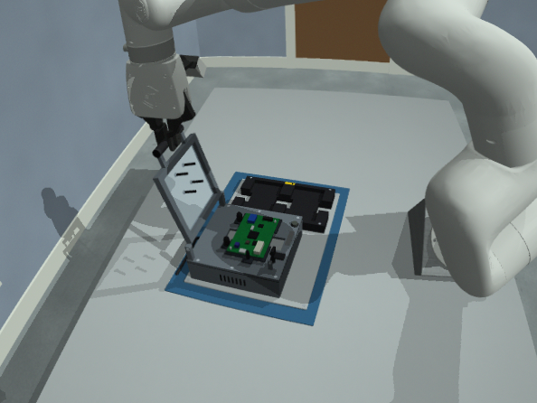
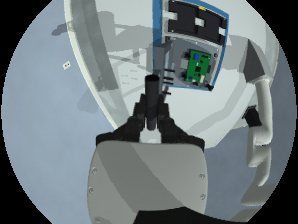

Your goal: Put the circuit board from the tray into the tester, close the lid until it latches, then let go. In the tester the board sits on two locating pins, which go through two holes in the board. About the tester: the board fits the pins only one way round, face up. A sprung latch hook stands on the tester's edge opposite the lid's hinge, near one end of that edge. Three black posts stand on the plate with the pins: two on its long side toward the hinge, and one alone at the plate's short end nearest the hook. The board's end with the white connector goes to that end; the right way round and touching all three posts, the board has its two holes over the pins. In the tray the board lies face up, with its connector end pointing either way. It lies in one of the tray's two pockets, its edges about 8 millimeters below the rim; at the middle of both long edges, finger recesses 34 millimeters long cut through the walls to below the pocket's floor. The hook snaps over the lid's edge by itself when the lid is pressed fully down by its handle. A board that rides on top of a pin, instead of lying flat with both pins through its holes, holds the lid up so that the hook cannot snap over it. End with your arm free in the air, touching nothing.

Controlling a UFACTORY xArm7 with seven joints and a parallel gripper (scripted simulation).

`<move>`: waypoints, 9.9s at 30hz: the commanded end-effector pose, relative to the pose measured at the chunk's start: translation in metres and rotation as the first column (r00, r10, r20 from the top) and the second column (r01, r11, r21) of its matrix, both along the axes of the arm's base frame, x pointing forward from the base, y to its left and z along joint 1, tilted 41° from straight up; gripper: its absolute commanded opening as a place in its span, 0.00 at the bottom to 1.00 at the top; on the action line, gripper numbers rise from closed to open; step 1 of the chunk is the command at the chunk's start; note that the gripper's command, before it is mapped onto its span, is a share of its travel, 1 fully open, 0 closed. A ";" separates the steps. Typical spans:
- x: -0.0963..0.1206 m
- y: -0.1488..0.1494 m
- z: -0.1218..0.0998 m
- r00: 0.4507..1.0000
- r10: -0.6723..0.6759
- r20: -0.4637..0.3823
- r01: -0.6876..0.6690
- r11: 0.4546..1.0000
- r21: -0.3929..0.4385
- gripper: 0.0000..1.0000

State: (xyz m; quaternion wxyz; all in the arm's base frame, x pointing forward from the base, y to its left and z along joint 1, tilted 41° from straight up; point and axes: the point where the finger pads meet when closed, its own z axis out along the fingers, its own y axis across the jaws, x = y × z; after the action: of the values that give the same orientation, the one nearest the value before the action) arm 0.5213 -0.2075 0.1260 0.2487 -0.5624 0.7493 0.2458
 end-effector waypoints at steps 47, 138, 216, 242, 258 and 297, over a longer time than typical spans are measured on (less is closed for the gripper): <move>-0.006 -0.002 0.003 1.000 -0.003 0.003 0.003 1.000 -0.003 0.00; -0.091 0.021 0.009 1.000 -0.003 0.003 0.003 1.000 -0.003 0.00; -0.189 0.102 -0.044 1.000 -0.003 0.003 0.003 1.000 -0.003 0.00; -0.204 0.138 -0.078 1.000 -0.003 0.003 0.003 1.000 -0.003 0.00; -0.206 0.152 -0.093 1.000 -0.003 0.003 0.003 1.000 -0.003 0.00; -0.205 0.168 -0.111 1.000 -0.003 0.003 0.003 1.000 -0.003 0.00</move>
State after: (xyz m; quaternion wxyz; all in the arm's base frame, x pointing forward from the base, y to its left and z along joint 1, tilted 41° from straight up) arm 0.3152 -0.0392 0.0160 0.2490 -0.5623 0.7496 0.2448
